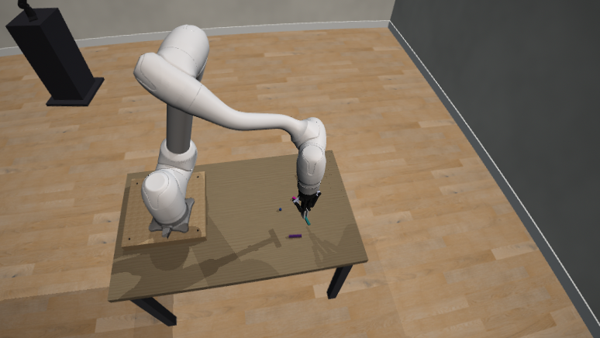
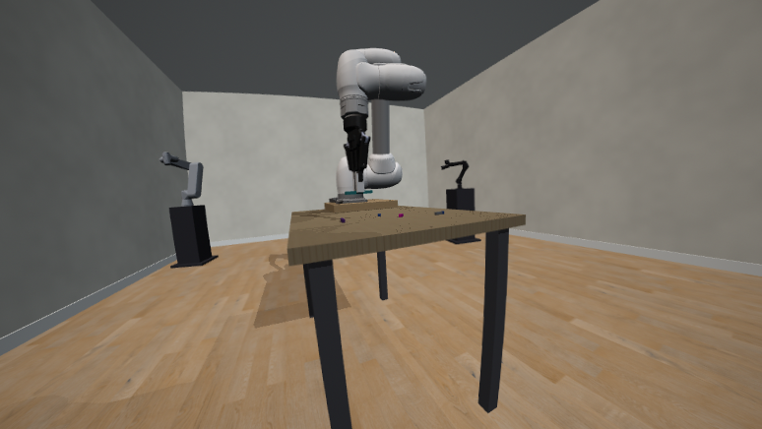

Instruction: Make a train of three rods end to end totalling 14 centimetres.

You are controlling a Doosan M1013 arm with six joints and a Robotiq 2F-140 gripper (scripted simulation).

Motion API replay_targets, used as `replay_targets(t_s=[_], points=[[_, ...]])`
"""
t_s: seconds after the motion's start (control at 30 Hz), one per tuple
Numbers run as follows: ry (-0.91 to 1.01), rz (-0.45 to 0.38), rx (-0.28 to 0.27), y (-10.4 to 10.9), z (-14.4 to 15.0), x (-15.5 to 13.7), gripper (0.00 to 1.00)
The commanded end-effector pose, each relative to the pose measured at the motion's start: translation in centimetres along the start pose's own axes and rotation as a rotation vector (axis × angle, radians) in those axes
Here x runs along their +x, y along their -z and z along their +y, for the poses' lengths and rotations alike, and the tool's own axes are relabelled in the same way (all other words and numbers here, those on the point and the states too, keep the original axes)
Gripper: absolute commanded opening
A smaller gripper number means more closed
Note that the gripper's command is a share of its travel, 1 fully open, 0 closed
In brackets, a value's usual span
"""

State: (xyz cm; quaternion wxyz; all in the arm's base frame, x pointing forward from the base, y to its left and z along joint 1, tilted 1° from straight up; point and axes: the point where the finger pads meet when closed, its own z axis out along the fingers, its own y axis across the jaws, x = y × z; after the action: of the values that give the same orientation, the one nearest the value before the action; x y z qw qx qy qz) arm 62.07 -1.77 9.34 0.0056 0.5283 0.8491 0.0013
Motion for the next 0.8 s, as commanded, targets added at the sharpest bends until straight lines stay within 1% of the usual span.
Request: replay_targets(t_s=[0.0,0.1,0.13,0.17,0.2,0.33,0.4,0.43,0.77], points=[[-0.002,0.001,-0.005,0.5,0.1,-0.1,0.03],[-0.002,0.001,-0.005,0.5,0.2,0.0,0.03],[-0.007,0.001,-0.005,0.5,0.6,0.6,0.03],[-0.018,0.001,-0.005,0.5,1.4,1.8,0.03],[-0.034,0.001,-0.005,0.5,2.7,3.7,0.03],[-0.064,0.001,-0.005,0.5,4.7,7.3,0.03],[-0.064,0.001,-0.005,0.5,4.7,7.3,0.03],[-0.082,0.001,-0.005,0.5,5.9,9.6,0.03],[-0.155,0.002,-0.005,0.6,9.7,19.4,0.03]])
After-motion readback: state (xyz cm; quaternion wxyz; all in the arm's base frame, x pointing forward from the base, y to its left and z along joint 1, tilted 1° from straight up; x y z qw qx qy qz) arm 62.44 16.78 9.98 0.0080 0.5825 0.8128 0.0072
